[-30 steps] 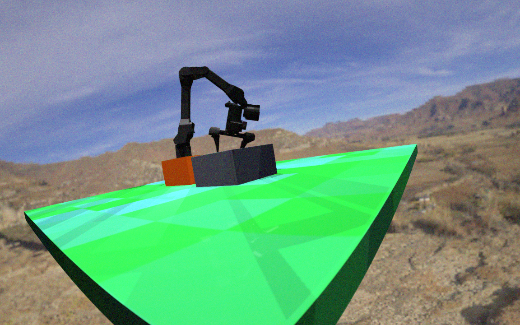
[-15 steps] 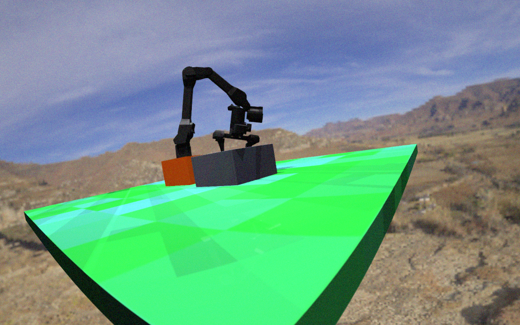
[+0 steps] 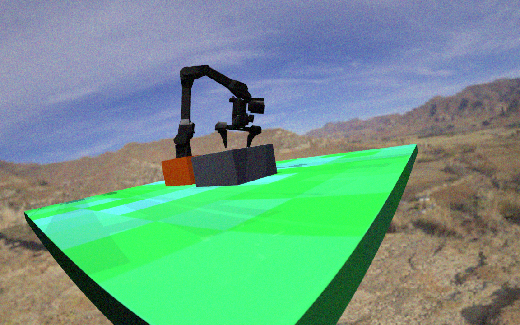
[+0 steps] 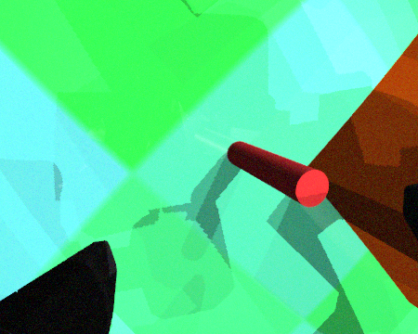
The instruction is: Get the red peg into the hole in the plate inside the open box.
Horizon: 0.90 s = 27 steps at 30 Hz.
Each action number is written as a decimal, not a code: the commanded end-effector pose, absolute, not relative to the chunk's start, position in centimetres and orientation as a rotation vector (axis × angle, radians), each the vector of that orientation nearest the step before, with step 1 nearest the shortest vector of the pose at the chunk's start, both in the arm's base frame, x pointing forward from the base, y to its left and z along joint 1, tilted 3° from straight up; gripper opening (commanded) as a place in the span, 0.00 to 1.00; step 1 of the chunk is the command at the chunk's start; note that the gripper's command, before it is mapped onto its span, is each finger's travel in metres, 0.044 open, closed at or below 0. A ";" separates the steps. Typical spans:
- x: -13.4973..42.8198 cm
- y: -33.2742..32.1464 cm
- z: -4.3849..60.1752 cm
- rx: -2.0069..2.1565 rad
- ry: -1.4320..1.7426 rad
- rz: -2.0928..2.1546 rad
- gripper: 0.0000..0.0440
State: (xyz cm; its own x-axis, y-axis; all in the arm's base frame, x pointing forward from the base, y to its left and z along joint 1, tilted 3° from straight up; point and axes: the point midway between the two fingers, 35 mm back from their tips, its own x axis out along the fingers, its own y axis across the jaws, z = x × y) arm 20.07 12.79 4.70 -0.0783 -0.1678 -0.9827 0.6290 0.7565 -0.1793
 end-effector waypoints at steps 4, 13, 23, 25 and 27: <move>20.3 13.9 7.7 0.397 1.516 -0.638 1.00; 20.0 13.9 10.1 0.397 1.516 -0.614 1.00; 19.1 12.7 10.5 0.383 1.548 -0.665 1.00; 18.8 12.4 10.3 0.378 1.558 -0.681 1.00; 18.5 12.1 10.0 0.371 1.569 -0.699 1.00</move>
State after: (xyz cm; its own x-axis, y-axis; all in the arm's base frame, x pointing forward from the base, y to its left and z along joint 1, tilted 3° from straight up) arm 19.05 12.53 10.41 -0.1022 -0.1566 -0.9824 0.6121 0.7686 -0.1862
